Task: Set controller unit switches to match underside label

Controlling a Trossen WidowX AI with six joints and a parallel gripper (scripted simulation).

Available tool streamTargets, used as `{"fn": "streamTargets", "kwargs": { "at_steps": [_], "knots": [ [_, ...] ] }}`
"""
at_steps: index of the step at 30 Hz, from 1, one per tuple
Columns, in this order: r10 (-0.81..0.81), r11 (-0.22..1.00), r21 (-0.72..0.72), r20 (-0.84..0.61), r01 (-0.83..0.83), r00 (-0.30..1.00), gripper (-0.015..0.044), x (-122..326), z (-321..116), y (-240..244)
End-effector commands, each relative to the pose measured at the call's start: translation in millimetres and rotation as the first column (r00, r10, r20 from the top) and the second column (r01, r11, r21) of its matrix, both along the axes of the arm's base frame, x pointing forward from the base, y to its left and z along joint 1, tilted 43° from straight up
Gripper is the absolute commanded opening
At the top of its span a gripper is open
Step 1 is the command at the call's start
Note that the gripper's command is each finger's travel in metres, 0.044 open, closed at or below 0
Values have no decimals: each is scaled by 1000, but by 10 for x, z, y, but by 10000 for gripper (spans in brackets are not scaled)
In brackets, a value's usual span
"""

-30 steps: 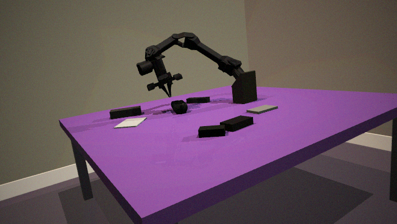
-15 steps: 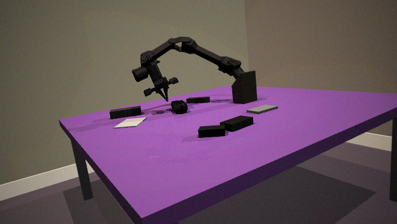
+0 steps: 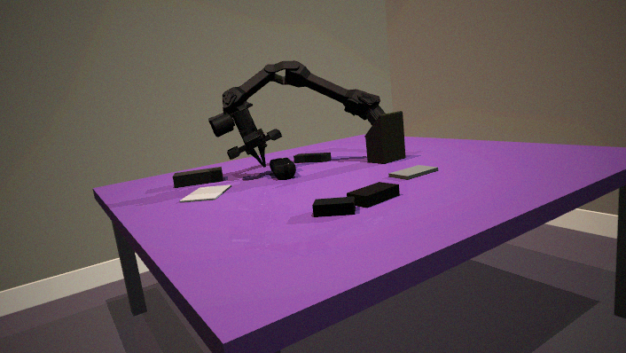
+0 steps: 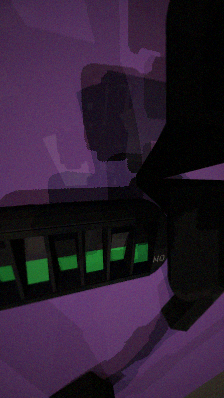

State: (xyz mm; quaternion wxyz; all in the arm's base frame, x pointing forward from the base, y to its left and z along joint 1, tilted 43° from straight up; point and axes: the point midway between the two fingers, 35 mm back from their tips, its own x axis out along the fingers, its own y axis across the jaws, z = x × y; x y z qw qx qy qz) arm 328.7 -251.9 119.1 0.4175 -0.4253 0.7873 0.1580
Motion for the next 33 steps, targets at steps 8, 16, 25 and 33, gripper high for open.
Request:
{"fn": "streamTargets", "kwargs": {
  "at_steps": [8, 16, 25, 33],
  "knots": [
    [0, 1000, 3, -14, 0, 1000, 0, -26, -161, -133],
    [0, 1000, 3, -15, 0, 1000, 0, -36, -181, -146],
    [0, 1000, 3, -15, 0, 1000, 0, -65, -193, -132],
    [0, 1000, 3, -15, 0, 1000, 0, -91, -203, -119]
  ]
}}
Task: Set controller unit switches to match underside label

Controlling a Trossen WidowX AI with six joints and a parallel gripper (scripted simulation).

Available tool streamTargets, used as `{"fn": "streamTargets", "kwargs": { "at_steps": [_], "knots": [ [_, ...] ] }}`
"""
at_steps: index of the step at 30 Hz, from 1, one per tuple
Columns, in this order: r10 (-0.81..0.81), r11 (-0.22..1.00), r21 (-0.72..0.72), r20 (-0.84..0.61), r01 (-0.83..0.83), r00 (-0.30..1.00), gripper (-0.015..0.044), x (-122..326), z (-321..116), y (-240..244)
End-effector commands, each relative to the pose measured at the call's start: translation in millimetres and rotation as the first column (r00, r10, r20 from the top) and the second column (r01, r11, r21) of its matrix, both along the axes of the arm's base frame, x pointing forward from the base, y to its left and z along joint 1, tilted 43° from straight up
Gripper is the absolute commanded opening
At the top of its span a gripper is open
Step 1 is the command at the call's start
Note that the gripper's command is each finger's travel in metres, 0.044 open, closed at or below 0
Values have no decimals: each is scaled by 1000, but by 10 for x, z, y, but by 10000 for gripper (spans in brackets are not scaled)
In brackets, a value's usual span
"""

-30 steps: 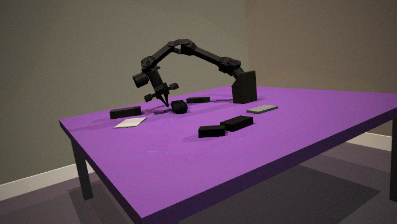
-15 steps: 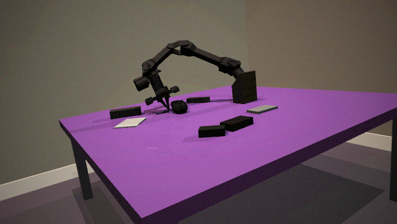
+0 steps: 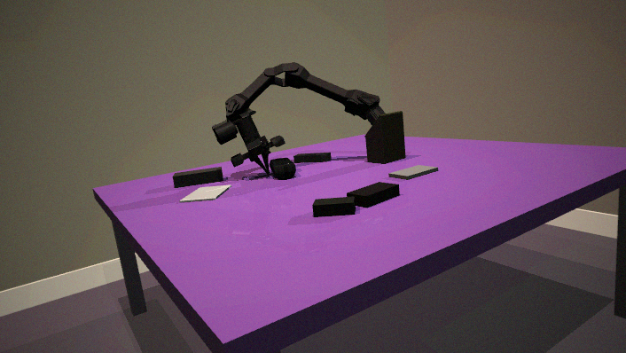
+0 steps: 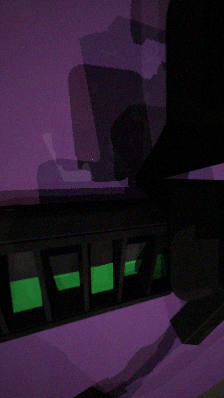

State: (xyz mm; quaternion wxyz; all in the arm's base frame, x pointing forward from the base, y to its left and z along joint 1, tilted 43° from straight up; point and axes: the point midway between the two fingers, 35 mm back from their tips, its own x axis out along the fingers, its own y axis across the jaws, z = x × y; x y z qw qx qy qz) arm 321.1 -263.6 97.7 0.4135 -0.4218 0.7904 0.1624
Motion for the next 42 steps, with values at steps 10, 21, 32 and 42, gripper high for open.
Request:
{"fn": "streamTargets", "kwargs": {
  "at_steps": [10, 21, 32, 42],
  "knots": [
    [4, 1000, -2, -2, -4, 1000, 0, -49, -3, 14],
    [4, 1000, -2, -2, -4, 1000, 0, -116, -27, 45],
    [4, 1000, -2, -3, -4, 1000, 0, -226, -69, 97],
    [3, 1000, -2, 2, -3, 1000, 0, 11, 299, 267]
  ]
}}
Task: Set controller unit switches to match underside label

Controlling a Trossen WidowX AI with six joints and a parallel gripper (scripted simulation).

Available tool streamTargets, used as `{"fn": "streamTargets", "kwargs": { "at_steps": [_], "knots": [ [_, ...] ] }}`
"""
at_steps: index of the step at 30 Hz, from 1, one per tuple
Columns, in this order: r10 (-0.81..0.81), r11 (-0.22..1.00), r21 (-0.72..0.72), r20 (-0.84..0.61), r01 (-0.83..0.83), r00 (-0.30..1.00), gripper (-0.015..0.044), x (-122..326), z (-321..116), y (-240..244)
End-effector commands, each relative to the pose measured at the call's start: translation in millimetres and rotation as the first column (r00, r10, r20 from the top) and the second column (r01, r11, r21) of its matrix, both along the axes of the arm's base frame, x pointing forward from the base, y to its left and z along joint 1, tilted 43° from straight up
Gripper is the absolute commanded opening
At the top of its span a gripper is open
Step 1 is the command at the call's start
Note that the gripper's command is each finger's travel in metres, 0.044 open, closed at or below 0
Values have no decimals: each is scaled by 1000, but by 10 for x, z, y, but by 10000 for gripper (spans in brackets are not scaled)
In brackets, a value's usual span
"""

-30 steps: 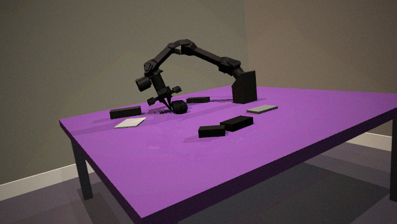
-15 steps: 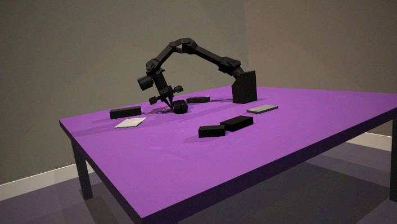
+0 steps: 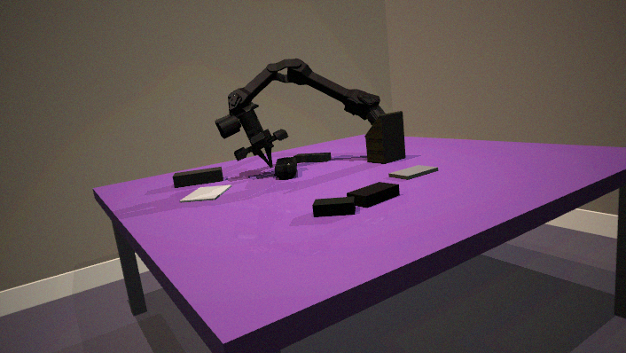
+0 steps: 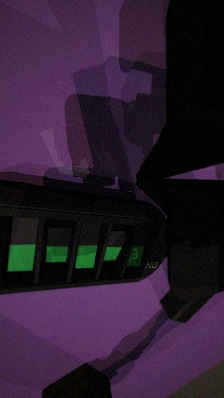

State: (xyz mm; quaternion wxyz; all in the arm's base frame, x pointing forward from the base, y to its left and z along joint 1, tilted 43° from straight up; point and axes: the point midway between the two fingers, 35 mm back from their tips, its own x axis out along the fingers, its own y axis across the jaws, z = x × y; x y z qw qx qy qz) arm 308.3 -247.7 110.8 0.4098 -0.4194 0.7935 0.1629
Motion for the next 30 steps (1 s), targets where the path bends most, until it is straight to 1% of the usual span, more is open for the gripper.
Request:
{"fn": "streamTargets", "kwargs": {
  "at_steps": [1, 7, 19, 30],
  "knots": [
    [8, 1000, 0, 10, -8, 1000, 0, 173, 232, 145],
    [13, 1000, -8, 16, -13, 1000, 0, 210, 258, 199],
    [110, 982, -168, 151, -84, 982, 0, 271, -200, 667],
    [206, 948, -295, 288, -118, 935, 0, 56, -579, 1098]
  ]
}}
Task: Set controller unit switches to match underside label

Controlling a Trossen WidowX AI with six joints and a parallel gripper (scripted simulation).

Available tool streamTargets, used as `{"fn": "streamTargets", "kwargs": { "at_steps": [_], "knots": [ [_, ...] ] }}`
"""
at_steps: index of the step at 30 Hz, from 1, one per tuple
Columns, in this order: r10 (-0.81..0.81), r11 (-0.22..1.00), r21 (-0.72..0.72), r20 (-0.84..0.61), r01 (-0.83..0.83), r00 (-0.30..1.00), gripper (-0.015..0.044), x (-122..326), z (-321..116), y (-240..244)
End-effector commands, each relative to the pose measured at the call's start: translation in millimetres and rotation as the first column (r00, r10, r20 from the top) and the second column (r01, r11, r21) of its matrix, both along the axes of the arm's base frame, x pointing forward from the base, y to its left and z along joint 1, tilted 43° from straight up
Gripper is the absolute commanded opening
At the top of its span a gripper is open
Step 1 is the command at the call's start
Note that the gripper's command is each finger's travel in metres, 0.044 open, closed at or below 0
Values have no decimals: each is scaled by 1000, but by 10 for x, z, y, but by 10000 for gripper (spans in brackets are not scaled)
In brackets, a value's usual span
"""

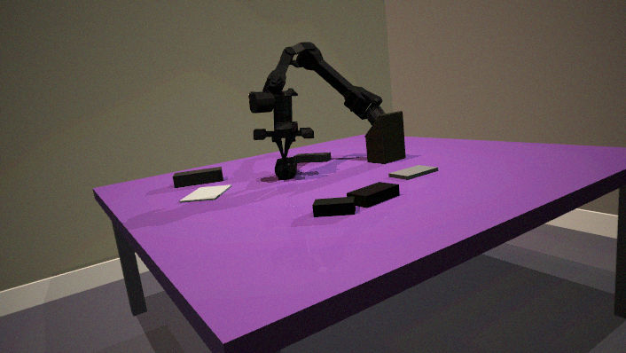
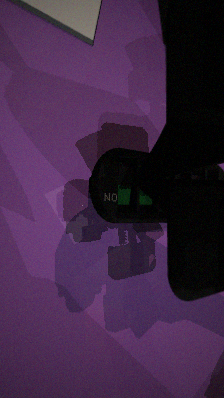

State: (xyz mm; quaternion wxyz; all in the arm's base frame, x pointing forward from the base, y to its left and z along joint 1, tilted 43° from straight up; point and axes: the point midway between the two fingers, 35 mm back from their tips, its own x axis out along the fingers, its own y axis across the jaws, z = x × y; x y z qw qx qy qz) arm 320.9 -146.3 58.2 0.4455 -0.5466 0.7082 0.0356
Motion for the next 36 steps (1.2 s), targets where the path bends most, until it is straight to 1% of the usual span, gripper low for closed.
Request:
{"fn": "streamTargets", "kwargs": {
  "at_steps": [1, 9, 22, 29, 36],
  "knots": [
    [19, 999, -35, 62, -17, 998, 0, -102, -84, 120],
    [72, 994, -96, 178, -56, 981, 0, -393, -285, 350],
    [74, 994, -92, 169, -59, 983, 0, -392, -293, 346],
    [-16, 1000, -5, 95, 17, 995, 0, -293, 124, 47],
    [-102, 991, 87, 28, 99, 994, 0, -379, 632, -253]
  ]
}}
